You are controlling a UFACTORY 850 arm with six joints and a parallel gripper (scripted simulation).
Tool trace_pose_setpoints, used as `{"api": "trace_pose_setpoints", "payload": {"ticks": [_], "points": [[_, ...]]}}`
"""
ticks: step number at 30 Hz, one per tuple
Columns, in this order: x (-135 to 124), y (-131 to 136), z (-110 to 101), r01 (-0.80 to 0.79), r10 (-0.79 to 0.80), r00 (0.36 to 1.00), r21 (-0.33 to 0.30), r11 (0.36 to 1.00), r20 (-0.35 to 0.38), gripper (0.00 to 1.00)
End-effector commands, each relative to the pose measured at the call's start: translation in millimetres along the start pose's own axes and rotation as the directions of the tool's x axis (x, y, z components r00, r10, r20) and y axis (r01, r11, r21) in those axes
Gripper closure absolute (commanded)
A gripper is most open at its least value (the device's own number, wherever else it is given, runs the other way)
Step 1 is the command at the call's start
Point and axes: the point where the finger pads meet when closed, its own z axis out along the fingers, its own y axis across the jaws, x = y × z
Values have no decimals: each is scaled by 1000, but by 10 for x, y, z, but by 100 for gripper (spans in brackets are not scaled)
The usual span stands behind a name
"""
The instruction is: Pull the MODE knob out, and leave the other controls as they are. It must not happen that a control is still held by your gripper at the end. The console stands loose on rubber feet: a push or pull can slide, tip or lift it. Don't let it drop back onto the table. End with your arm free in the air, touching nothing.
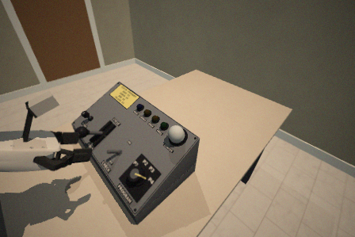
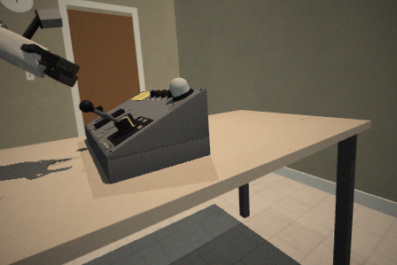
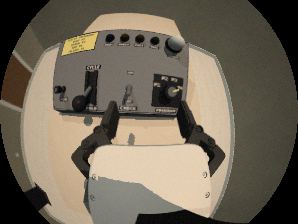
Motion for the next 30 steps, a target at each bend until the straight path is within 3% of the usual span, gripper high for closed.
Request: {"api": "trace_pose_setpoints", "payload": {"ticks": [1, 30], "points": [[3, 0, 0, 0, 0, 1000, 0, 1000, -1, 0], [24, -79, 14, 1, -1, 1000, 4, 1000, 18, 0]]}}
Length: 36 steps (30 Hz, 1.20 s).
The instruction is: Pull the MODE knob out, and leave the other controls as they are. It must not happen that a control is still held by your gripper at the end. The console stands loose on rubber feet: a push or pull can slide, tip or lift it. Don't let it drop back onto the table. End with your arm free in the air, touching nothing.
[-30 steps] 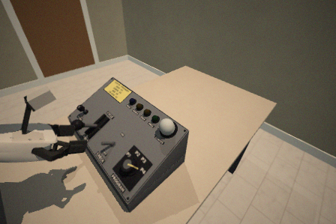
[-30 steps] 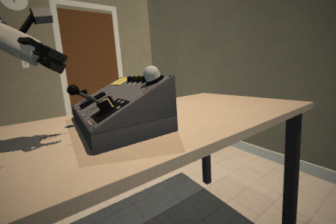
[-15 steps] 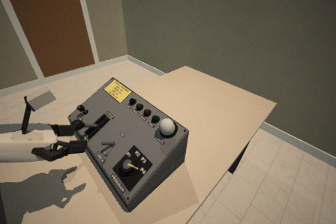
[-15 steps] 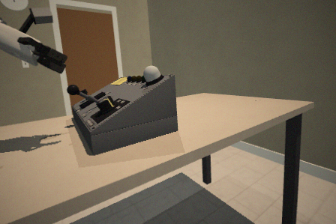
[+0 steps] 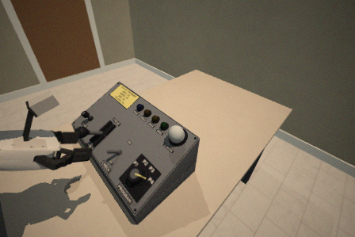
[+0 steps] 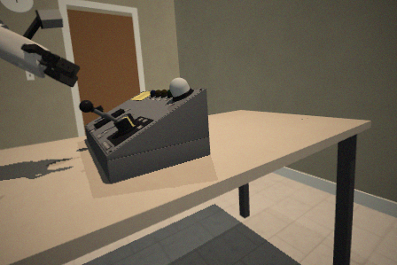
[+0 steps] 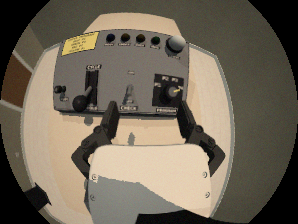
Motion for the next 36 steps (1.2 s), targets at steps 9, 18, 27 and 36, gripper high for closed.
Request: {"api": "trace_pose_setpoints", "payload": {"ticks": [9, 18, 27, 36], "points": [[126, -490, -5, -23, 21, 994, 20, 1000, 106, 0], [250, -967, -21, -49, 40, 977, 37, 998, 209, 0], [357, -1382, -40, -72, 54, 954, 52, 996, 296, 0], [464, -1805, -55, -98, 66, 921, 64, 993, 383, 0]]}}
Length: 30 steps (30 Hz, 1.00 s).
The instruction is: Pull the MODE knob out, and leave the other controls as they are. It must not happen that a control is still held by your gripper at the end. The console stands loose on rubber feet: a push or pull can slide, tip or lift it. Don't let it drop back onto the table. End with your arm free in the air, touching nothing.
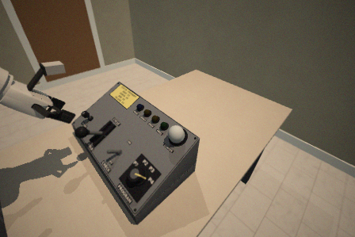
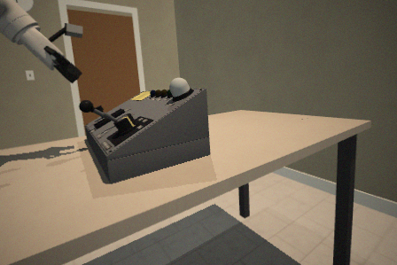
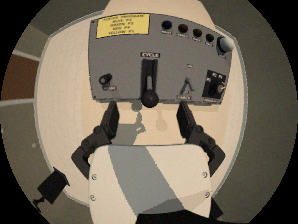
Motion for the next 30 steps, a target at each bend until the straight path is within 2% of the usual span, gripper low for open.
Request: {"api": "trace_pose_setpoints", "payload": {"ticks": [1, 2, 3, 6, 7, 9, 10, 14, 21, 30], "points": [[58, -274, 39, -8, 10, 997, -20, 1000, 81, 0], [58, -274, 39, -8, 10, 997, -20, 1000, 81, 0], [87, -446, 44, -16, 18, 993, -14, 1000, 118, 0], [87, -446, 44, -16, 18, 993, -14, 1000, 118, 0], [113, -619, 39, -26, 26, 988, -4, 1000, 153, 0], [113, -619, 39, -26, 26, 988, -4, 1000, 153, 0], [132, -736, 42, -31, 31, 983, -2, 1000, 179, 0], [132, -736, 42, -31, 31, 983, -2, 1000, 179, 0], [178, -1038, 43, -48, 44, 970, 10, 999, 241, 0], [187, -1101, 41, -52, 47, 967, 15, 999, 252, 0]]}}
